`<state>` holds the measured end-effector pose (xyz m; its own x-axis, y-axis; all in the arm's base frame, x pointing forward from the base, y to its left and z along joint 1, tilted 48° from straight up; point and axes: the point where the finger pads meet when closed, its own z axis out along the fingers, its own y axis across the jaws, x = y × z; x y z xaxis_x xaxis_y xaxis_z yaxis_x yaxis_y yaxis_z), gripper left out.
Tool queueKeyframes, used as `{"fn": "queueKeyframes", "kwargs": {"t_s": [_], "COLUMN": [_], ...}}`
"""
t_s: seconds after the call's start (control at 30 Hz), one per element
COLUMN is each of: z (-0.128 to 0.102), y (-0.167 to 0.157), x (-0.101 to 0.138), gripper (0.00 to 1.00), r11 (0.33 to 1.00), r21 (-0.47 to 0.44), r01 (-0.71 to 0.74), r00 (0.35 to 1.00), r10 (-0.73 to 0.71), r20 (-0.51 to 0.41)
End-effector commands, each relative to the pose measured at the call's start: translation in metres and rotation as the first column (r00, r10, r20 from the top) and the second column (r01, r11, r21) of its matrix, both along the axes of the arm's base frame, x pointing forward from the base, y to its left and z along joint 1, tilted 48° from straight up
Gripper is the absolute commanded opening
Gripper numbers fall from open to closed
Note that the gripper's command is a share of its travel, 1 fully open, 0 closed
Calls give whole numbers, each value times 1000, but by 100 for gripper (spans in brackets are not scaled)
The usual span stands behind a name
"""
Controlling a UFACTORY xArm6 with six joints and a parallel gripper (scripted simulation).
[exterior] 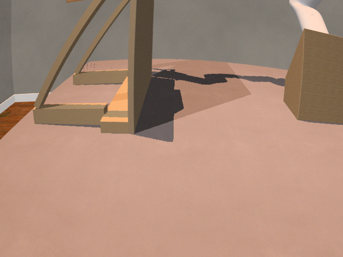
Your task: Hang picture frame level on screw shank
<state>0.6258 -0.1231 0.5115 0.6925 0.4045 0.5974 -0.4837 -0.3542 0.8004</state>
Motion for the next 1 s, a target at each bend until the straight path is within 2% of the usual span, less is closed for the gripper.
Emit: {"fn": "queueKeyframes", "kwargs": {"t_s": [0.0,0.23,0.53,0.73,0.97], "z": [7,9,10,-2,-3], "y": [39,67,71,113,117], "x": [0,-2,-2,-10,-10], "gripper": [100,100,100,100,100], "r11": [986,964,960,930,927], "r21": [-116,-191,-201,-238,-241], "r01": [-116,-183,-193,-281,-288], "r00": [992,980,978,952,950], "r10": [109,164,171,239,244], "r20": [-65,-114,-122,-191,-197]}}
